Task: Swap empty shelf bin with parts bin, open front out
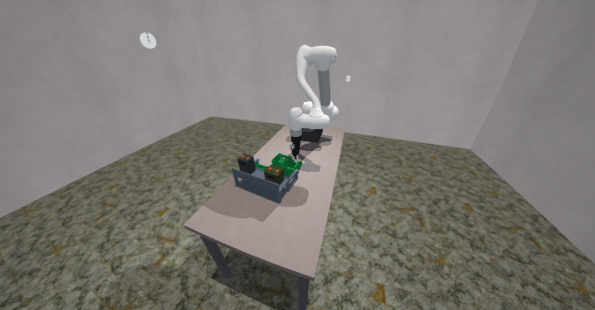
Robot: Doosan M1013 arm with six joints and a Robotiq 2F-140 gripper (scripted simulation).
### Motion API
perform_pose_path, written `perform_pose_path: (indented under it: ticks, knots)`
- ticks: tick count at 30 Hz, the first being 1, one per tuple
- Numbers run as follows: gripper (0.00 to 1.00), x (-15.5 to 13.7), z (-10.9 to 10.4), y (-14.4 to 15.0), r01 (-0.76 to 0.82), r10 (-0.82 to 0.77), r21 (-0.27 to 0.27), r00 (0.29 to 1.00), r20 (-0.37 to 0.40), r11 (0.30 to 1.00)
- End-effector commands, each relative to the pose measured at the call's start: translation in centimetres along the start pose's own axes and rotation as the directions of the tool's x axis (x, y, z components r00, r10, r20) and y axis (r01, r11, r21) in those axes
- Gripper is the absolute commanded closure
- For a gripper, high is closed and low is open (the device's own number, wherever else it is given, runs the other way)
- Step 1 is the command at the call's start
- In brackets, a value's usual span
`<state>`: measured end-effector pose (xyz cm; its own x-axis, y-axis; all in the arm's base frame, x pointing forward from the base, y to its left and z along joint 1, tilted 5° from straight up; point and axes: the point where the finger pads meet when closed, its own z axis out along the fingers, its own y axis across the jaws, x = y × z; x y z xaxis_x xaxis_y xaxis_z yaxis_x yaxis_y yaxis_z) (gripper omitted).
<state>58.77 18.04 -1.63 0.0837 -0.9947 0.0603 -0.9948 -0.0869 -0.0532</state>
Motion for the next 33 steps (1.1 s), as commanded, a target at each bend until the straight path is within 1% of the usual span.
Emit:
perform_pose_path:
  ticks: [1, 15, 33]
  knots:
    - [0.90, -0.1, 0.0, 0.0, 0.001, -0.001, 0.006, 1.000, -0.001, 1.000]
    - [0.90, -0.1, 0.0, 0.6, 0.001, -0.001, 0.006, 1.000, -0.001, 1.000]
    - [0.90, -0.1, 0.0, 2.8, 0.001, -0.001, 0.006, 1.000, -0.001, 1.000]
